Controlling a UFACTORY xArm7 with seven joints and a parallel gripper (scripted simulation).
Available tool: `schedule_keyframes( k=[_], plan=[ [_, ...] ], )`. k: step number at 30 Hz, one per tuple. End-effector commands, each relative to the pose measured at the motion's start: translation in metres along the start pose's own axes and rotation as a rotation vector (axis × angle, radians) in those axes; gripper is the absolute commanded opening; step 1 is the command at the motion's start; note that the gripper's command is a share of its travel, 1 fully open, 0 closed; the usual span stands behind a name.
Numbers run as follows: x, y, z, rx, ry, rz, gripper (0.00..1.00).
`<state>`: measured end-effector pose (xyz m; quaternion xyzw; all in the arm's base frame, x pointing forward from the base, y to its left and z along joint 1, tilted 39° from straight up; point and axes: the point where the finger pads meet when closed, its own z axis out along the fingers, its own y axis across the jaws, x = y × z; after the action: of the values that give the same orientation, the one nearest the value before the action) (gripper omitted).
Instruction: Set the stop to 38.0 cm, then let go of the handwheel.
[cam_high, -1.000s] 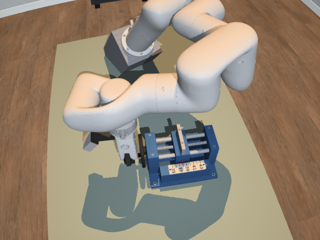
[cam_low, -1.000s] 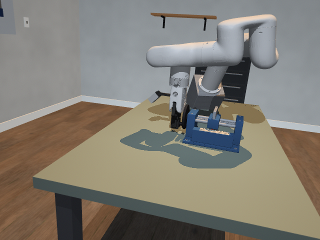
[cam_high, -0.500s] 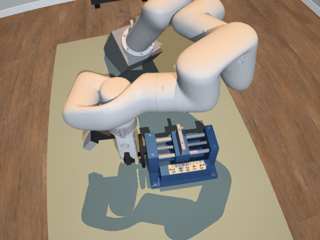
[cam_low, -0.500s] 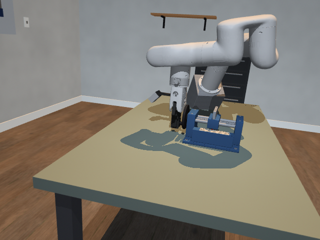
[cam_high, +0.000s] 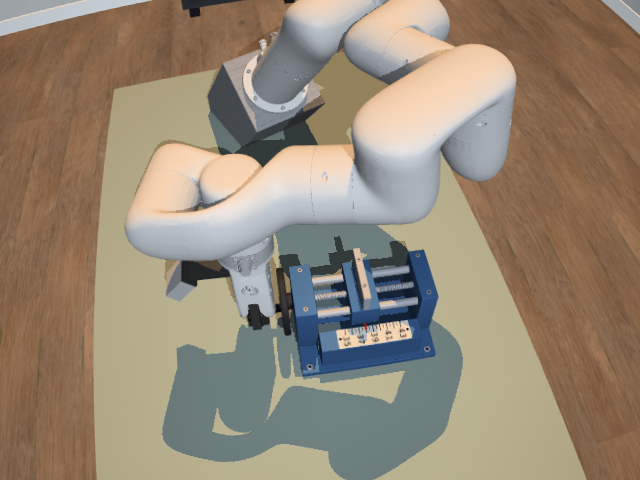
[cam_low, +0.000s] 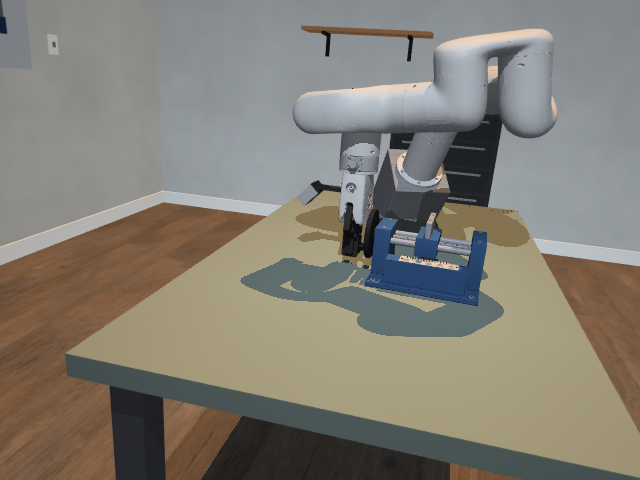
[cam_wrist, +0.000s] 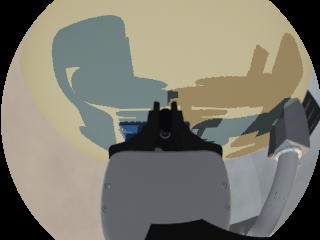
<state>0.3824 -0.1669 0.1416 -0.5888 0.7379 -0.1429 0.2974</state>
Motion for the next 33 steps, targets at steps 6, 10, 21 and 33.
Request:
schedule_keyframes(
  k=[6,10,21,33],
  plan=[
    [0.0007,-0.0003,-0.0009,0.002,0.002,0.001,0.06],
    [0.0007,-0.0003,-0.0009,0.002,0.002,0.001,0.57],
    [0.0007,-0.0003,-0.0009,0.002,0.002,0.001,0.57],
    [0.0007,-0.0003,-0.0009,0.002,0.002,0.001,0.57]
  ],
)
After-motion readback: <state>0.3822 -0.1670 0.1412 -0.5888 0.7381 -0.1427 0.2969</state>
